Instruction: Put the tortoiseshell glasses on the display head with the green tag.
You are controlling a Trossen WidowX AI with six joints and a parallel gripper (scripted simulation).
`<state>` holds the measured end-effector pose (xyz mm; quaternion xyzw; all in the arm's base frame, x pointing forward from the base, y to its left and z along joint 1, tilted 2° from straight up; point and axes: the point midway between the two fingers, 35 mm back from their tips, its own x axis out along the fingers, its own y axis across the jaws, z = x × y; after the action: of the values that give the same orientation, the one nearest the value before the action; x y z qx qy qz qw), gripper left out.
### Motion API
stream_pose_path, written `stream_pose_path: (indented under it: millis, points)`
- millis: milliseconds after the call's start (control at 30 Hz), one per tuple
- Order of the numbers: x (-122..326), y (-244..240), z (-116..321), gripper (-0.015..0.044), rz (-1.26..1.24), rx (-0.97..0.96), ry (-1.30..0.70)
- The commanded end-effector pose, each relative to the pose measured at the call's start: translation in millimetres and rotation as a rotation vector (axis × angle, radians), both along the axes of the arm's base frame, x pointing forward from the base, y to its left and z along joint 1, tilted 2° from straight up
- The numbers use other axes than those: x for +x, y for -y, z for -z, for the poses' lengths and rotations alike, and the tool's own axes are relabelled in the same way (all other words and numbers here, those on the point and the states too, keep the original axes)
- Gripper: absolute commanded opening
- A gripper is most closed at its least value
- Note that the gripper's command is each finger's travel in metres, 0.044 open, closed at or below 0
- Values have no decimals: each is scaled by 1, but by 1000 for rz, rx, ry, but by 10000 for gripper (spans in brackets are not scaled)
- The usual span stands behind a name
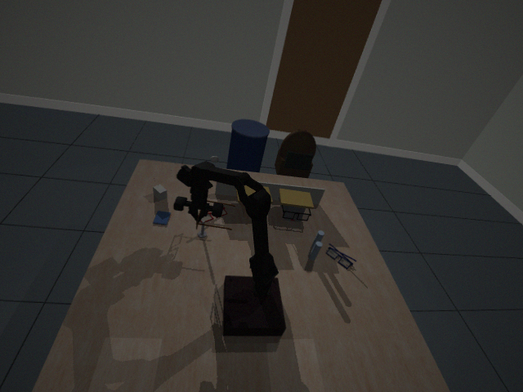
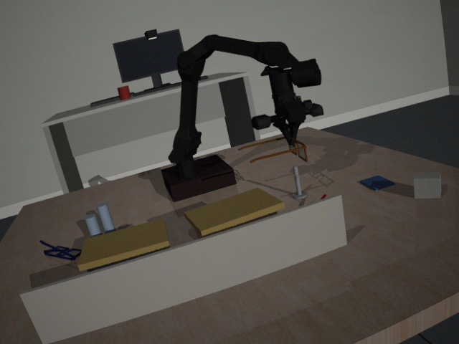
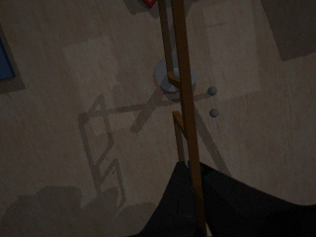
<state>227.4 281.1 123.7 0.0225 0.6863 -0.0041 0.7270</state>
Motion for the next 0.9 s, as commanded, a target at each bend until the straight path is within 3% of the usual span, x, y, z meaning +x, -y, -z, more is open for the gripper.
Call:
stream_pose_path:
  millis: [0, 867]
  points:
    - [11, 24, -1, 0, -3, -1, -4]
    - [39, 176, -1, 0, -3, -13, -2]
